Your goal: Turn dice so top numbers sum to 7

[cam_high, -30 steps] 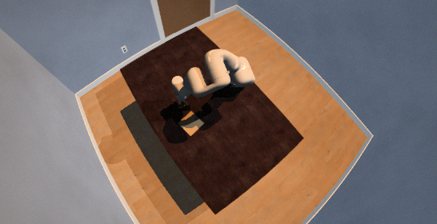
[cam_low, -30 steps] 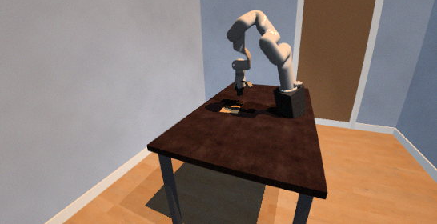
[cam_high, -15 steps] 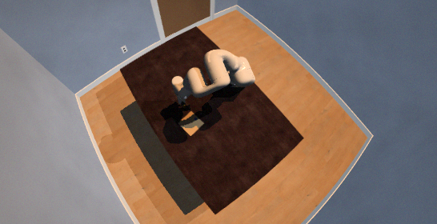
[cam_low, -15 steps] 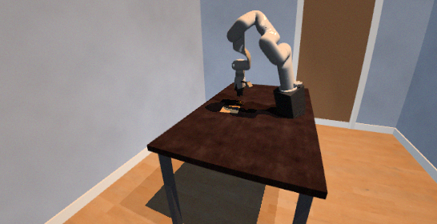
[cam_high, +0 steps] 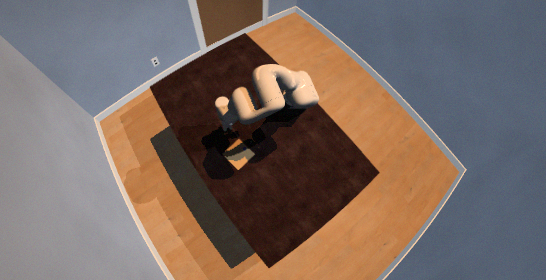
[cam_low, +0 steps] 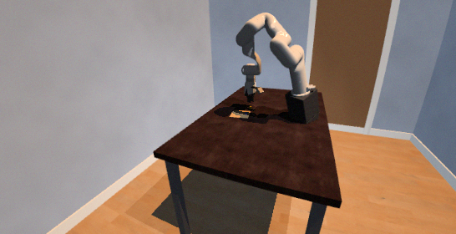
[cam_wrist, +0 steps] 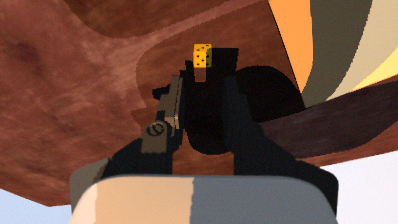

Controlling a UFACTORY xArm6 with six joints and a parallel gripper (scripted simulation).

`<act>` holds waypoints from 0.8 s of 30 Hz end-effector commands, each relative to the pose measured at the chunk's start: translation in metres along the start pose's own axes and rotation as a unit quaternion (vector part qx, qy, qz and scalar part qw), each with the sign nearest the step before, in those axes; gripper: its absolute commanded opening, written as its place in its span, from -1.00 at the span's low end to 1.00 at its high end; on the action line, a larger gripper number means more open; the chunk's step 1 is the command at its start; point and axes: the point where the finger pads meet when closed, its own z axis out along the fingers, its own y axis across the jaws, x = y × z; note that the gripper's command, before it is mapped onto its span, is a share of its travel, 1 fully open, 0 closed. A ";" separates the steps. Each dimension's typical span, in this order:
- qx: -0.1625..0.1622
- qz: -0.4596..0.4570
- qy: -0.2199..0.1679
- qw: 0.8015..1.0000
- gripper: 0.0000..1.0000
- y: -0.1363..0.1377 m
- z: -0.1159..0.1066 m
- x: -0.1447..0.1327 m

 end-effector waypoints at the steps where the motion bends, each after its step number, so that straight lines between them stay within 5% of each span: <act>1: 0.000 0.000 -0.002 1.000 -0.38 0.000 0.005 -0.001; 24: 0.000 0.000 -0.002 1.000 -0.38 -0.001 0.034 -0.001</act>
